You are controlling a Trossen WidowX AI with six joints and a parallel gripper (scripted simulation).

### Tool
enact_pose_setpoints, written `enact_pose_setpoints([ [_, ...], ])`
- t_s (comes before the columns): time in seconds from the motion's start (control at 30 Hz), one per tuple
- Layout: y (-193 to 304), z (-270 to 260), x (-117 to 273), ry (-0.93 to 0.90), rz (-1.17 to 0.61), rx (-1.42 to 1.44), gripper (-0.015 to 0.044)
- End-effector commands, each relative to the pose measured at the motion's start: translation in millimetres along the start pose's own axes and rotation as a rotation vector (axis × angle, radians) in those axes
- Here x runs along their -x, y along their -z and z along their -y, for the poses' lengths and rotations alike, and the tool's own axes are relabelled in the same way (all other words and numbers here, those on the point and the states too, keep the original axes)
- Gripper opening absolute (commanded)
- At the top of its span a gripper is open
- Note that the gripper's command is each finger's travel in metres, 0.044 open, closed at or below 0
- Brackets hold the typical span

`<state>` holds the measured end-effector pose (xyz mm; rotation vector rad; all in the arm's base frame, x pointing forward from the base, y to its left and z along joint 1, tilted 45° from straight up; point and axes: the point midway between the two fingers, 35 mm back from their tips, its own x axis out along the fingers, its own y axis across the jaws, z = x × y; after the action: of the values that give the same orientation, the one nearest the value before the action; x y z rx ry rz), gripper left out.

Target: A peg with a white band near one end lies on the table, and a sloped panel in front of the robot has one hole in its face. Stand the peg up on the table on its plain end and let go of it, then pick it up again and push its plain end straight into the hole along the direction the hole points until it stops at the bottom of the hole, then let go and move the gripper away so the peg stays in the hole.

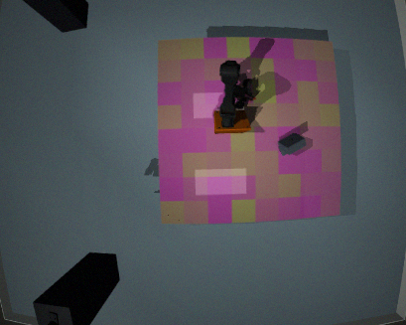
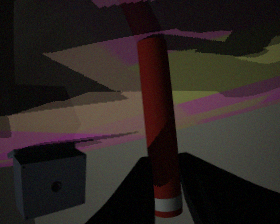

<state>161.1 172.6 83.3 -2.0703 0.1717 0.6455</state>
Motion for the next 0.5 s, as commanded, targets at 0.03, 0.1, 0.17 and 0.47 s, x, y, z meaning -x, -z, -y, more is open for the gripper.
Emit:
enact_pose_setpoints([
  [0.03,-2.6,0.7,-0.1,0.0,0.0,0.0,0.0051],
  [0.1,-2.8,1.3,0.1,0.002,-0.002,-0.001,0.0051],
  [0.17,-3.1,1.9,0.2,0.004,-0.004,-0.002,0.0051],
  [0.47,-4.1,4.6,0.9,0.012,-0.013,-0.005,0.0051],
])
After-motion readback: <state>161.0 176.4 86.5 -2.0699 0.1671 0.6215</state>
